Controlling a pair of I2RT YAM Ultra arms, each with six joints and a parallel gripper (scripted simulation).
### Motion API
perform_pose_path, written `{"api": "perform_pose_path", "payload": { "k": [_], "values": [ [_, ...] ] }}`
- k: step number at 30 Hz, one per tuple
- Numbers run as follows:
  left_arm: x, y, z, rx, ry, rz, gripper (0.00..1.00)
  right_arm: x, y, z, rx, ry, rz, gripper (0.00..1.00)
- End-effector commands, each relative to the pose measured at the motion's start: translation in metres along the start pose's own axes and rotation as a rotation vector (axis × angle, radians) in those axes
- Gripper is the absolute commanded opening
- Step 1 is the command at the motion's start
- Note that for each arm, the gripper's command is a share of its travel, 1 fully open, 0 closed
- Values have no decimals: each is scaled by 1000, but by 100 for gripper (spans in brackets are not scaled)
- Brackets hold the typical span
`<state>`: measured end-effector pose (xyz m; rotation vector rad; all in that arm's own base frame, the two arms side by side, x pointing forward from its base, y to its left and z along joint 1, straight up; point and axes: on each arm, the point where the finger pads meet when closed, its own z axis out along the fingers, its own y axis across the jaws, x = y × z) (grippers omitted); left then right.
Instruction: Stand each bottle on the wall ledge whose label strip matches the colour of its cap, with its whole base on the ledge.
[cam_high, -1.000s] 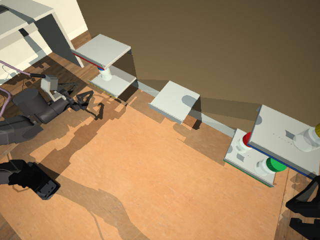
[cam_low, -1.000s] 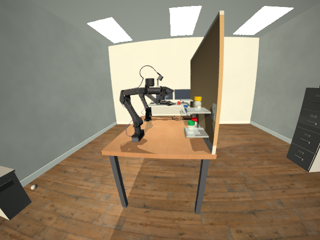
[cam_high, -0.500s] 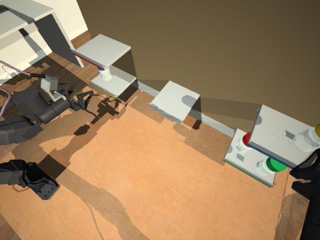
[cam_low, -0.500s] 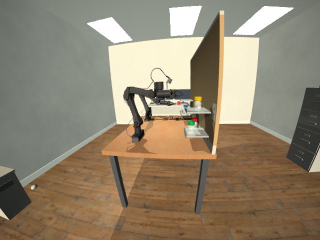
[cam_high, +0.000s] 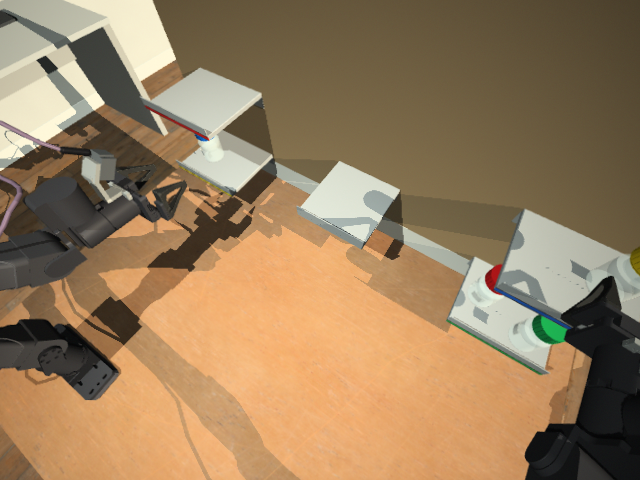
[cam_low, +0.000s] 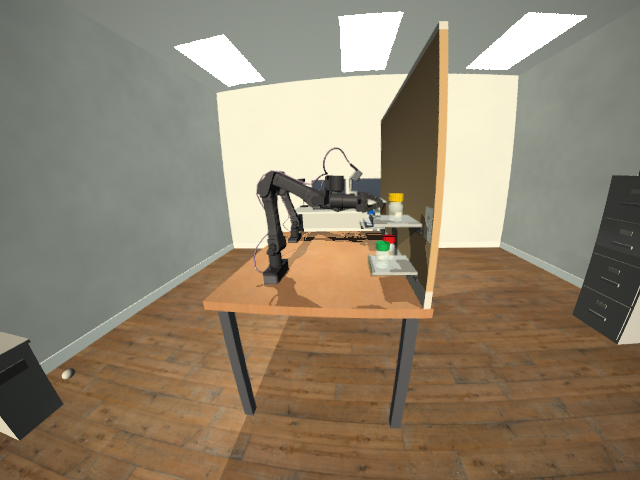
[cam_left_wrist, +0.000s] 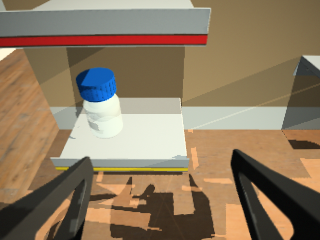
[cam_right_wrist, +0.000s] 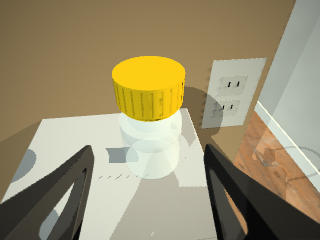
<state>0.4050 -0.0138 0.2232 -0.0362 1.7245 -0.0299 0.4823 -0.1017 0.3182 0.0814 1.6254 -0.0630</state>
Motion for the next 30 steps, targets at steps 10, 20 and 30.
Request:
{"api": "perform_pose_path", "payload": {
  "k": [10, 20, 30],
  "values": [
    [-14, -1, -2, 9, -41, -6, 100, -31, 2, 5, 2, -77, -9, 81],
    [-14, -1, -2, 9, -41, -6, 100, -38, 2, 13, 3, -65, -7, 81],
    [-14, -1, -2, 9, -41, -6, 100, -43, 2, 24, 3, -65, -7, 81]
  ]
}}
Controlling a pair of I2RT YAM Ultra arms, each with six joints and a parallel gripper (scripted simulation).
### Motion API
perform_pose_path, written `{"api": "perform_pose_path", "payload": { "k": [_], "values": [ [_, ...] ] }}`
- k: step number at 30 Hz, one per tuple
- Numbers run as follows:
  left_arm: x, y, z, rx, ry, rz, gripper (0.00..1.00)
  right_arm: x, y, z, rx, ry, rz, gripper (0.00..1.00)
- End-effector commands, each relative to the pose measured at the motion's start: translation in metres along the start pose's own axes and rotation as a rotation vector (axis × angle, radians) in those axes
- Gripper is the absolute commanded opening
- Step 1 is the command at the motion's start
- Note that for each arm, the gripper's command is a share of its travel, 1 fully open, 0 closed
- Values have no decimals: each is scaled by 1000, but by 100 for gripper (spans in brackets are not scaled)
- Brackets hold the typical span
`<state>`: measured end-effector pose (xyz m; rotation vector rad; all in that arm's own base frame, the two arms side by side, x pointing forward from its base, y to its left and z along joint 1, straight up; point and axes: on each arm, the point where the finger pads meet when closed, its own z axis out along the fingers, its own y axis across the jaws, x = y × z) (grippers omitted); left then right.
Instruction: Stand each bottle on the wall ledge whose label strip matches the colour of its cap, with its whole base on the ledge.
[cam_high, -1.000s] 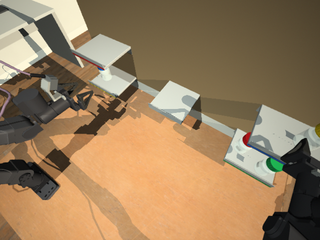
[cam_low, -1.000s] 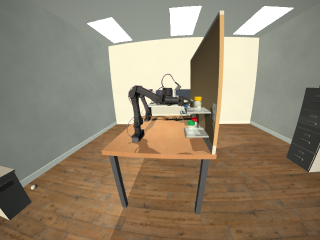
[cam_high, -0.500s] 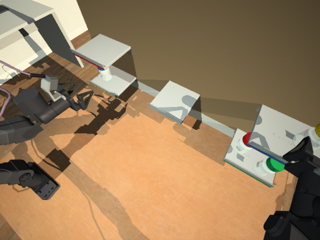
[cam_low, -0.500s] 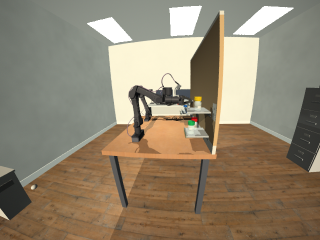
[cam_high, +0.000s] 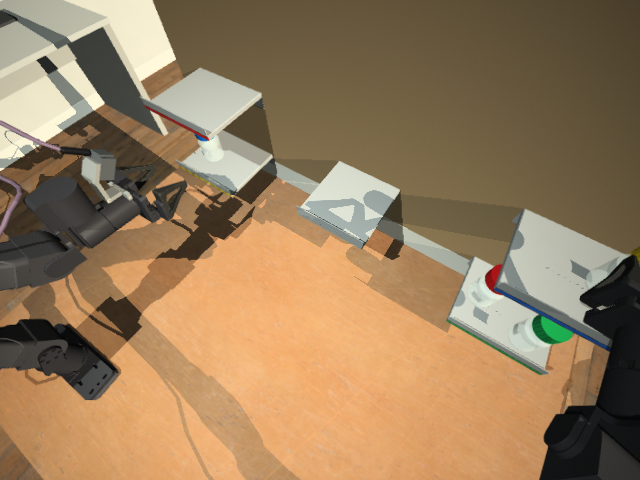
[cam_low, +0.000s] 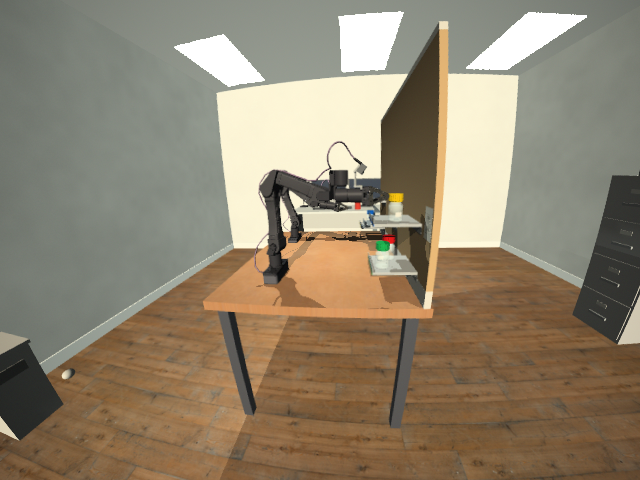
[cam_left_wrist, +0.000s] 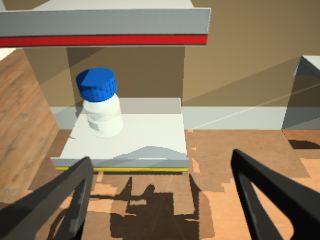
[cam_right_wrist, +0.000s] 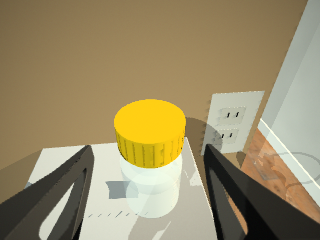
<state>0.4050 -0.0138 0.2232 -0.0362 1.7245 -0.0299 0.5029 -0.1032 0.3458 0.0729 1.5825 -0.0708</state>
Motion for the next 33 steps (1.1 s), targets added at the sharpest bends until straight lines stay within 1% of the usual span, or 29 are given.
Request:
{"api": "perform_pose_path", "payload": {
  "k": [1, 13, 26, 27, 29, 30, 33],
  "values": [
    [-14, -1, -2, 9, -41, -6, 100, -14, 2, 7, 3, -22, 1, 81],
    [-14, -1, -2, 9, -41, -6, 100, -16, 2, 25, 3, -26, 1, 81],
    [-14, -1, -2, 9, -41, -6, 100, -16, 2, 37, 2, -27, 0, 81],
    [-14, -1, -2, 9, -41, -6, 100, -17, 2, 37, 3, -29, 0, 72],
    [-14, -1, -2, 9, -41, -6, 100, -20, 2, 36, 2, -37, -1, 72],
    [-14, -1, -2, 9, -41, -6, 100, -20, 2, 36, 2, -38, -1, 68],
    [-14, -1, -2, 9, -41, -6, 100, -20, 2, 36, 2, -38, -1, 68]
  ]
}}
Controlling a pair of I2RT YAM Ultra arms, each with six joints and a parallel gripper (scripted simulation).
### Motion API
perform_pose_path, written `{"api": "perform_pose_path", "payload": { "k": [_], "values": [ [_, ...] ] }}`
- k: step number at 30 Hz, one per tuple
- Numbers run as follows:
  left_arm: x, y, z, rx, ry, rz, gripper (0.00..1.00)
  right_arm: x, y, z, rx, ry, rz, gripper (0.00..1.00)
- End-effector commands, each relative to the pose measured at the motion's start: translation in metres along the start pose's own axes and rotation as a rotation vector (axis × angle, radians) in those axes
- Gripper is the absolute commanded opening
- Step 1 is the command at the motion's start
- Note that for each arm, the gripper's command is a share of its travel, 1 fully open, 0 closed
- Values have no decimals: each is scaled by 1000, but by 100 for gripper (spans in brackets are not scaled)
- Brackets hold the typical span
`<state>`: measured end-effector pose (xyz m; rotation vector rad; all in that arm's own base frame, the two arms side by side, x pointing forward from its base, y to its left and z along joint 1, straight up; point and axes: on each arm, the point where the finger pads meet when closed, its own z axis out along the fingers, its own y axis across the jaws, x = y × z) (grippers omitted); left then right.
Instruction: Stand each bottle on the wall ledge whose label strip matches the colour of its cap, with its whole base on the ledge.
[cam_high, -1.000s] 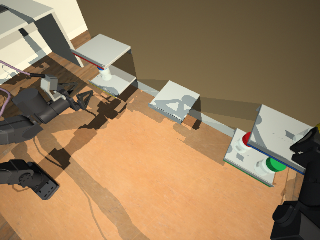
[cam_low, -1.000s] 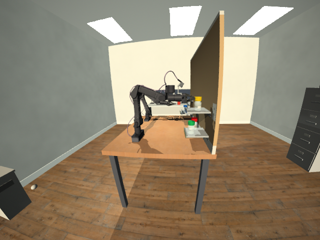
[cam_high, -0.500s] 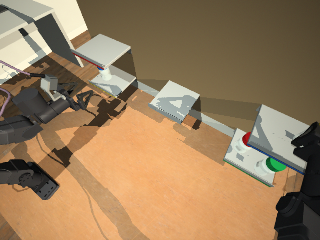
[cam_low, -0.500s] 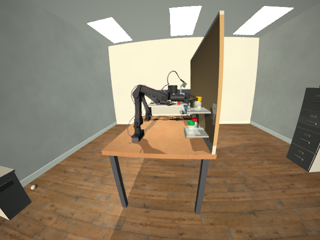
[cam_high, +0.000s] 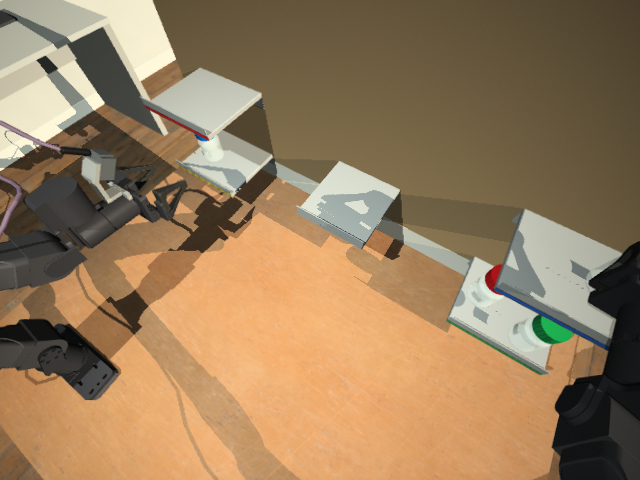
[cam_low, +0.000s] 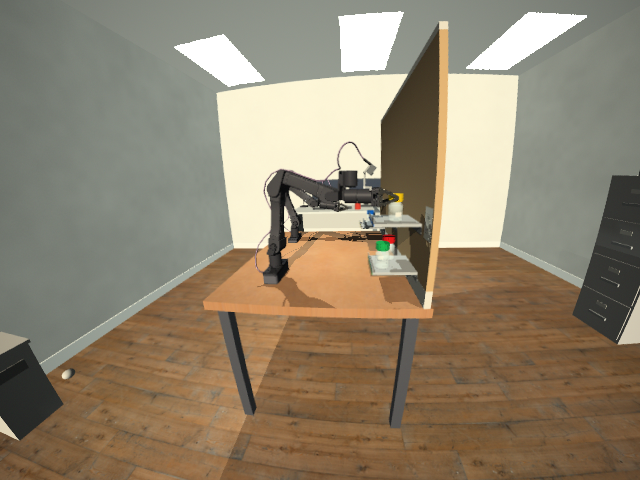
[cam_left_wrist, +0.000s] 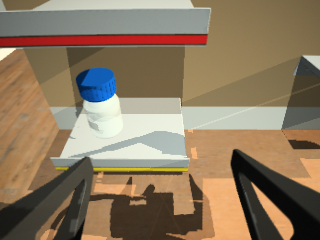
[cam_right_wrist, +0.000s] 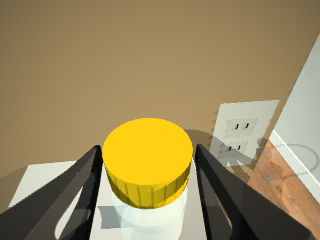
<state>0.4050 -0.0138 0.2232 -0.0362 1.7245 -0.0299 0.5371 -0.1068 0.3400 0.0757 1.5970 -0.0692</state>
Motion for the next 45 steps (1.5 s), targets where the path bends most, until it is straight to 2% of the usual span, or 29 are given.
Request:
{"api": "perform_pose_path", "payload": {
  "k": [1, 2, 4, 5, 7, 8, 13, 14, 16, 19, 23, 31, 40, 45],
  "values": [
    [-14, -1, -2, 9, -41, -6, 100, -23, 1, -1, 0, -48, -6, 68],
    [-14, -1, -2, 9, -41, -6, 100, -23, 1, -1, 0, -48, -6, 64],
    [-14, -1, -2, 9, -41, -6, 100, -23, 1, -1, 0, -48, -6, 64],
    [-14, -1, -2, 9, -41, -6, 100, -23, 1, -1, 0, -48, -6, 60],
    [-14, -1, -2, 9, -41, -6, 100, -23, 1, -1, 0, -48, -6, 60],
    [-14, -1, -2, 9, -41, -6, 100, -23, 1, -1, 0, -48, -6, 55],
    [-14, -1, -2, 9, -41, -6, 100, -25, 1, -3, 0, -53, -7, 51],
    [-14, -1, -2, 9, -41, -6, 100, -25, 1, -3, 0, -53, -7, 40],
    [-14, -1, -2, 9, -41, -6, 100, -25, 1, -3, 0, -53, -7, 40],
    [-14, -1, -2, 9, -41, -6, 100, -25, 1, -3, 0, -53, -7, 6],
    [-14, -1, -2, 9, -41, -6, 100, -37, 1, -5, 0, -56, -7, 50],
    [-14, -1, -2, 9, -41, -6, 100, -81, 1, -5, 0, -47, -6, 50],
    [-14, -1, -2, 9, -41, -6, 100, -86, 0, -3, 1, -45, -6, 50],
    [-14, -1, -2, 9, -41, -6, 100, -105, -2, -15, 8, -97, -14, 50]
  ]
}}
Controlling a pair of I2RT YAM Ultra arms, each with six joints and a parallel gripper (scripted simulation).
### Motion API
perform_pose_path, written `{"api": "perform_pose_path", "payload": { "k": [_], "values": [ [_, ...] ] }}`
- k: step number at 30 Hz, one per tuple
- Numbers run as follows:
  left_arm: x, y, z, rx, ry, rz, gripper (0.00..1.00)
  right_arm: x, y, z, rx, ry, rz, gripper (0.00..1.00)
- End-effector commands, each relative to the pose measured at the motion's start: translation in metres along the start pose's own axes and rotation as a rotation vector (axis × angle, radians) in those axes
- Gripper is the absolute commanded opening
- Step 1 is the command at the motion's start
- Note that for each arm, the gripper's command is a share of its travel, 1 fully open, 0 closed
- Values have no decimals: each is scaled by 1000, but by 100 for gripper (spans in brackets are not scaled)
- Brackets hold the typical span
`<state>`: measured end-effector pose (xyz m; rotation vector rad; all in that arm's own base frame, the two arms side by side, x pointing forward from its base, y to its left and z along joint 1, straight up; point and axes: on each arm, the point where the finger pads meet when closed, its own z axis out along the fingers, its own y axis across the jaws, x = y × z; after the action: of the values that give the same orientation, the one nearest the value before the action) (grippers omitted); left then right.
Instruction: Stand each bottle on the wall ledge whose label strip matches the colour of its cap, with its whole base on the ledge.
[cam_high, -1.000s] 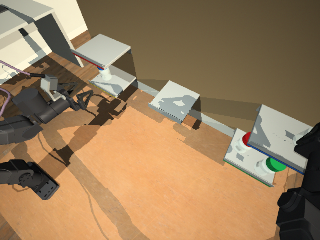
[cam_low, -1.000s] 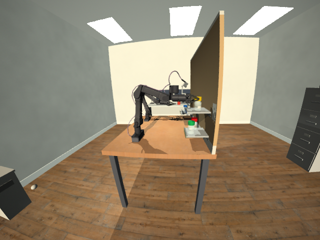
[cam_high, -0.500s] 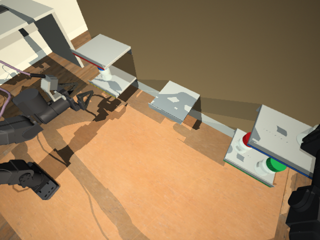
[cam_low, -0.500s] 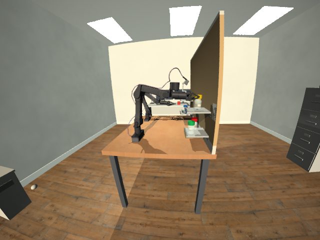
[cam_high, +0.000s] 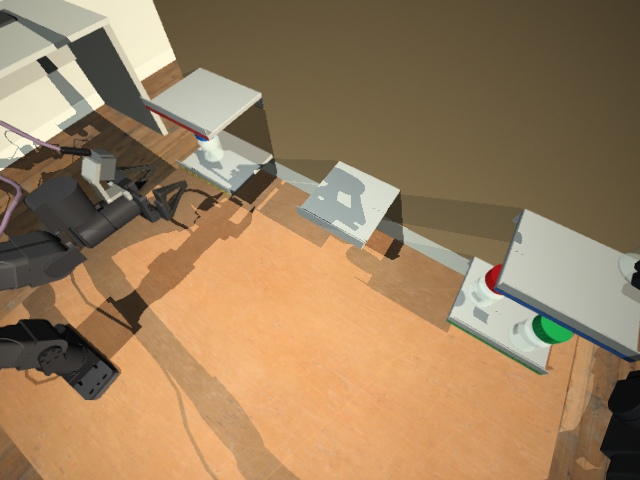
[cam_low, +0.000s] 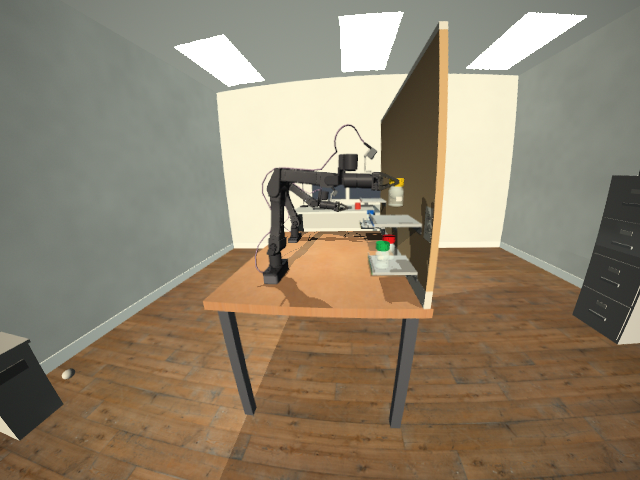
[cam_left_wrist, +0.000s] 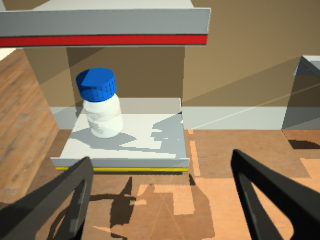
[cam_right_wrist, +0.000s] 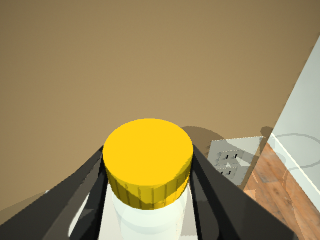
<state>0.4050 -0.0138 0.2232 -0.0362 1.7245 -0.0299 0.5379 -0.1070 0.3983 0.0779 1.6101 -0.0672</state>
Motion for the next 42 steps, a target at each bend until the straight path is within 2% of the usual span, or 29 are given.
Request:
{"api": "perform_pose_path", "payload": {
  "k": [1, 10, 20, 22, 36, 39, 42],
  "values": [
    [-14, -1, -2, 9, -41, -6, 100, -49, -4, -16, 16, -118, -17, 50],
    [-14, -1, -2, 9, -41, -6, 100, -72, -4, -35, 21, -179, -28, 50],
    [-14, -1, -2, 9, -41, -6, 100, -61, -1, -77, 9, -160, -28, 50],
    [-14, -1, -2, 9, -41, -6, 100, -61, -1, -77, 9, -160, -28, 50],
    [-14, -1, -2, 9, -41, -6, 100, -56, 1, -141, 11, -165, -35, 50],
    [-14, -1, -2, 9, -41, -6, 100, -56, 1, -144, 11, -166, -35, 50],
    [-14, -1, -2, 9, -41, -6, 100, -43, 1, -152, 8, -127, -27, 50]
  ]
}}
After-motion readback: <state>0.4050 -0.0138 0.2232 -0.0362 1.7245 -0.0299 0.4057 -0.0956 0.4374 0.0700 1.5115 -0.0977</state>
